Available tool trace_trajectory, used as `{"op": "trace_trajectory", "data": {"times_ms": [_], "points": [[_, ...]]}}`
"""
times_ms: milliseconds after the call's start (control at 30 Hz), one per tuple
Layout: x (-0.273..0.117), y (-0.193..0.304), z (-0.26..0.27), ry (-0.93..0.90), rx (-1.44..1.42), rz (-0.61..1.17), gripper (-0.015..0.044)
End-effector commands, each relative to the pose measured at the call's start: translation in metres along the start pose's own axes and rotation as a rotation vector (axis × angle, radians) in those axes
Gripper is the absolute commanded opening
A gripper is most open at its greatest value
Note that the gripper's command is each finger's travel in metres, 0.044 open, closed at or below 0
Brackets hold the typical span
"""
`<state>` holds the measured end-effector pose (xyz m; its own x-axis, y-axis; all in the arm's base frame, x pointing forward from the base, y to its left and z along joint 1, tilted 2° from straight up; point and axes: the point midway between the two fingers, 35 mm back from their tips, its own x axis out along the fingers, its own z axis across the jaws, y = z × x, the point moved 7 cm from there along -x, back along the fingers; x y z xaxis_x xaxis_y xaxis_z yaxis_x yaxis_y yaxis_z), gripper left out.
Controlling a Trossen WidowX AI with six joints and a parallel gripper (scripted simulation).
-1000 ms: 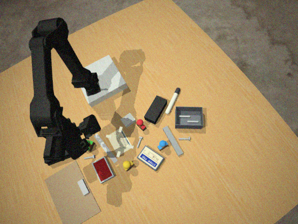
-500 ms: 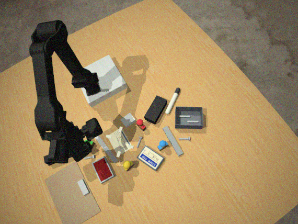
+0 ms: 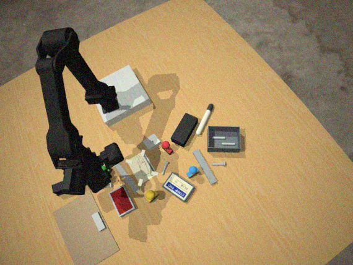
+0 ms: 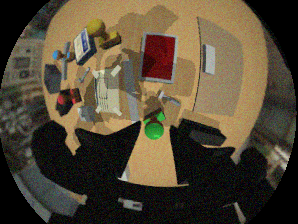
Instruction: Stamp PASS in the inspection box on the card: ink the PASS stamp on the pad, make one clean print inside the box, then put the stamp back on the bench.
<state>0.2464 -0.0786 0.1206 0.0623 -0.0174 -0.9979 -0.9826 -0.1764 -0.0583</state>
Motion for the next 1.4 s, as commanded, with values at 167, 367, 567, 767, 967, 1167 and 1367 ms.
{"op": "trace_trajectory", "data": {"times_ms": [167,367,567,767,967,1167,1367], "points": [[0.017,0.002,0.001,-0.009,-0.004,0.006,0.0223],[0.024,0.003,0.001,-0.009,-0.004,0.006,0.0223],[0.022,0.002,0.001,-0.002,0.0,0.005,0.0217],[0.022,0.002,0.001,-0.002,0.0,0.005,0.0177],[0.022,0.002,0.001,-0.002,0.0,0.005,0.0137],[0.022,0.002,0.001,-0.002,0.0,0.005,0.0097],[0.021,0.002,0.001,-0.002,0.0,0.005,0.0]]}}
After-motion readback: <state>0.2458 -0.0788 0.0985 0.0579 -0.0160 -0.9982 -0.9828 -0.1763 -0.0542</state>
